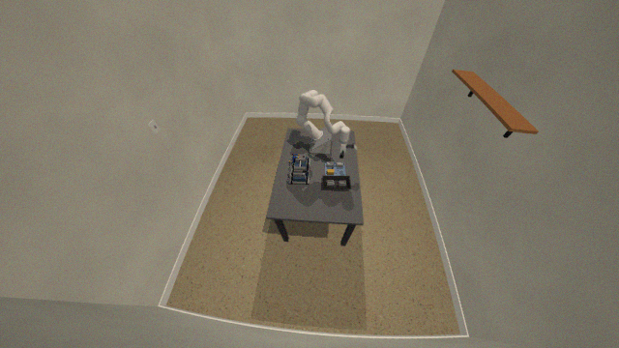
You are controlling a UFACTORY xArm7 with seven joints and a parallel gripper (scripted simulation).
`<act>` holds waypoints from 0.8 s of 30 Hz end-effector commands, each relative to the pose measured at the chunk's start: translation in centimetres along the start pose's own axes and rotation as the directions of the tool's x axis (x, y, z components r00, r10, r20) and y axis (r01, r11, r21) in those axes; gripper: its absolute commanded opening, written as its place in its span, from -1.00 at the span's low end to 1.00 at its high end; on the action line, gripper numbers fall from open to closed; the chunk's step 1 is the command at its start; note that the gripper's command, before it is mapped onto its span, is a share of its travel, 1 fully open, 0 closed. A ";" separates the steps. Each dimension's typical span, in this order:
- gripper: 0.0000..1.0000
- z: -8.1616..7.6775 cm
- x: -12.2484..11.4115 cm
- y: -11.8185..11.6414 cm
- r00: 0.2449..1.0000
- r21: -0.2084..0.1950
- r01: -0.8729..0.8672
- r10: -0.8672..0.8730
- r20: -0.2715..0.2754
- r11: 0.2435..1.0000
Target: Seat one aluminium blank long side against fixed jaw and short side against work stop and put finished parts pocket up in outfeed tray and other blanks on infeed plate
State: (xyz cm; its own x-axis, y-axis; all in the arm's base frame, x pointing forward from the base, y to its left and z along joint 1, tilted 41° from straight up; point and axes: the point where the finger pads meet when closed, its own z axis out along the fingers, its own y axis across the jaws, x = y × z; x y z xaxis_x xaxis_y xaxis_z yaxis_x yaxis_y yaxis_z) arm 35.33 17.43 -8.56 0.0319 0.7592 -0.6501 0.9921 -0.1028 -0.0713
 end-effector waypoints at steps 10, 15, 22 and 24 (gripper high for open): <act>0.37 4.1 0.2 0.1 1.000 -0.004 0.000 0.000 -0.005 1.000; 0.37 6.1 0.2 0.1 1.000 -0.004 0.000 0.000 -0.005 1.000; 0.37 7.8 0.2 0.1 1.000 -0.004 0.000 0.000 -0.005 1.000; 0.37 8.4 0.2 0.1 1.000 -0.004 0.000 0.000 -0.005 1.000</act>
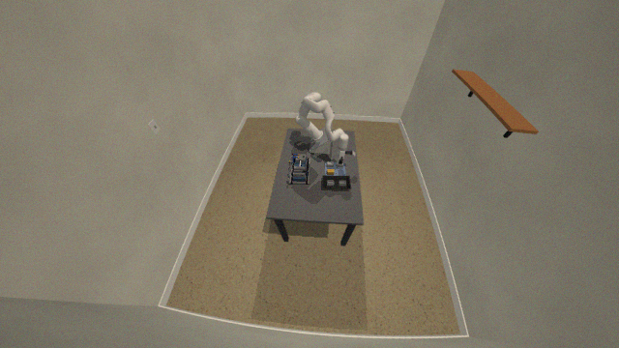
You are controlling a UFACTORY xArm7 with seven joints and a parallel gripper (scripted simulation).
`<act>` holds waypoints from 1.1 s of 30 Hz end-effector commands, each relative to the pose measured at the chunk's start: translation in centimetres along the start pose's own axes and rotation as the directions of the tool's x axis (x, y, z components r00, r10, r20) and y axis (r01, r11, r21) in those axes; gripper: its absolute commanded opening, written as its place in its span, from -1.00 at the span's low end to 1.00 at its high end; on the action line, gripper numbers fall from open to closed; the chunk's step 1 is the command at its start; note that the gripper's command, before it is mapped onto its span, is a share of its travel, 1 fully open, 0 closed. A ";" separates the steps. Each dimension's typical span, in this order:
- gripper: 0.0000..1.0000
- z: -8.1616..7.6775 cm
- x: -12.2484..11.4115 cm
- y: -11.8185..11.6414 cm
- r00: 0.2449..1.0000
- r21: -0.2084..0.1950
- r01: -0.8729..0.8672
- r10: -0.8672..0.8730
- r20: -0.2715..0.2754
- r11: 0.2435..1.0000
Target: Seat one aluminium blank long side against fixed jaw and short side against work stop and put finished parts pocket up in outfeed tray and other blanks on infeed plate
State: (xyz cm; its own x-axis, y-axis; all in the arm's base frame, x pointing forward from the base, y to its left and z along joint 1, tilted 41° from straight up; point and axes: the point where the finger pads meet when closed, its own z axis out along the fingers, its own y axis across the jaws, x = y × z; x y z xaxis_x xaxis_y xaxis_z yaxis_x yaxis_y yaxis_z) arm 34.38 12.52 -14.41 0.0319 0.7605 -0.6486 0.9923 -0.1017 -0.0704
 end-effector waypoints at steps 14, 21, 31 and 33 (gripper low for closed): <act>0.37 2.4 0.1 0.1 1.000 -0.003 0.000 0.000 -0.003 1.000; 0.37 2.4 0.1 0.1 1.000 -0.003 0.000 0.000 -0.003 1.000; 0.37 2.4 0.1 0.1 1.000 -0.003 0.000 0.000 -0.003 1.000; 0.37 2.4 0.1 0.1 1.000 -0.003 0.000 0.000 -0.003 1.000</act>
